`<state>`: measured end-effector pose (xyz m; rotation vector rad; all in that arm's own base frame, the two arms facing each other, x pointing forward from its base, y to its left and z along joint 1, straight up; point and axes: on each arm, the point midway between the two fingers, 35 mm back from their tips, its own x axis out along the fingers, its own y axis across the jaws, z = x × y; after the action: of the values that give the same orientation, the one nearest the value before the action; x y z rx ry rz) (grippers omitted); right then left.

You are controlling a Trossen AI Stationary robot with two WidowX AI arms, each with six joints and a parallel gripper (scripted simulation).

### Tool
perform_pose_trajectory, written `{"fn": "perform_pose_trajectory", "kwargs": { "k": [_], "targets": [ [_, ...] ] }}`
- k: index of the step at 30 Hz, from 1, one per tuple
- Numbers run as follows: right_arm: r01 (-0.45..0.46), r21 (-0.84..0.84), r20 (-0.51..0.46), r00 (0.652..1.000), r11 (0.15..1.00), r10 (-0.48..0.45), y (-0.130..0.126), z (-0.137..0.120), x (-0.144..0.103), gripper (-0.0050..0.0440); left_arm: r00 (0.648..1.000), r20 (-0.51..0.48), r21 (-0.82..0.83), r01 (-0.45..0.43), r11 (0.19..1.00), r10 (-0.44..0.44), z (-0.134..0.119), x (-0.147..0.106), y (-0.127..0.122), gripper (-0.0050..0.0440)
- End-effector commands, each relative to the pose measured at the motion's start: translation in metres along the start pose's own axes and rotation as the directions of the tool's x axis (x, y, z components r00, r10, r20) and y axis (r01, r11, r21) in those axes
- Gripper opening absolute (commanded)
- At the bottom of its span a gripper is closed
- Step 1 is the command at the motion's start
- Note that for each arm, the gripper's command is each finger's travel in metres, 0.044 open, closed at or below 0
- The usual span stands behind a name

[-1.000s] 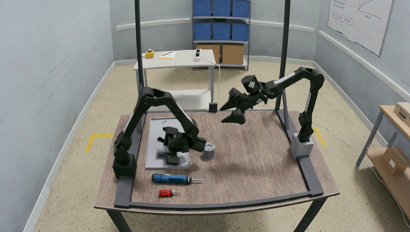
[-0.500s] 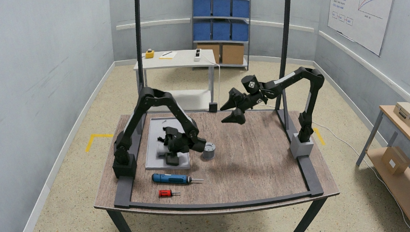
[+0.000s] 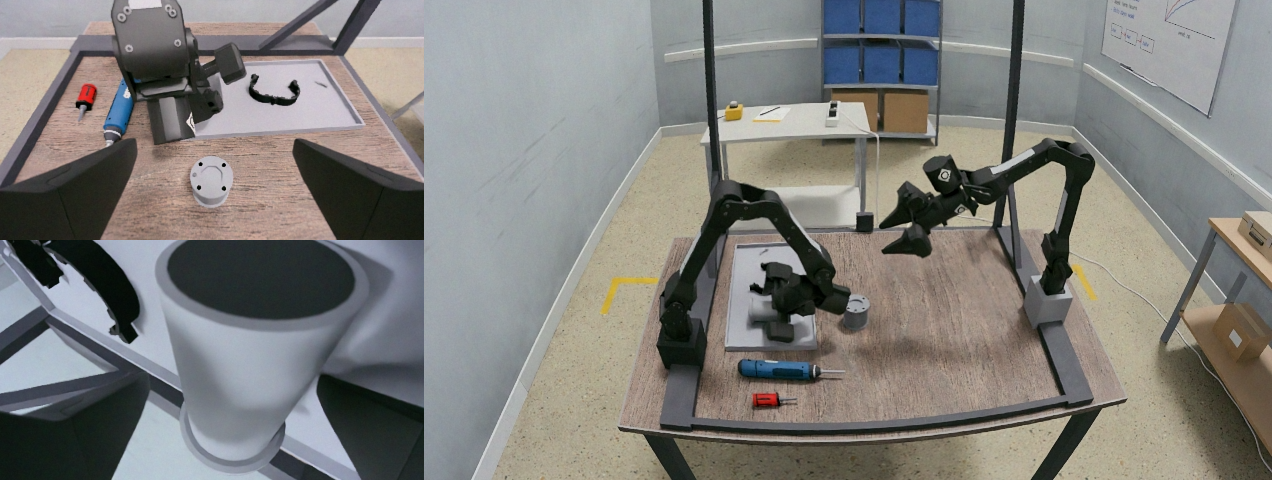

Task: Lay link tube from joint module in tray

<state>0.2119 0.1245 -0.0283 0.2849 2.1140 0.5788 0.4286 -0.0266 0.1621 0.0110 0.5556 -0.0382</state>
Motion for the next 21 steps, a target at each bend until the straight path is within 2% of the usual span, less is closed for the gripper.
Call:
{"fn": "perform_pose_trajectory", "kwargs": {
  "k": [1,11,16,21],
  "targets": [
    [0.012,-0.016,0.026,1.000,1.000,-0.011,0.001,0.003,-0.010,0.0440,1.000,0.021,0.000,0.002,1.000,-0.002,0.008,-0.004,0.000,0.0440],
    [0.014,-0.021,0.036,0.999,1.000,-0.014,0.003,0.003,-0.031,0.0440,1.000,0.021,0.000,0.002,1.000,-0.002,0.008,-0.004,0.000,0.0440],
    [0.016,-0.020,0.037,0.999,1.000,-0.016,0.003,0.002,-0.067,0.0440,1.000,0.021,0.000,0.002,1.000,-0.002,0.008,-0.004,0.000,0.0440],
    [0.019,-0.017,0.033,0.999,1.000,-0.019,0.004,-0.002,-0.076,0.0440,1.000,0.021,0.000,0.002,1.000,-0.002,0.008,-0.004,0.000,0.0440]
  ]
}}
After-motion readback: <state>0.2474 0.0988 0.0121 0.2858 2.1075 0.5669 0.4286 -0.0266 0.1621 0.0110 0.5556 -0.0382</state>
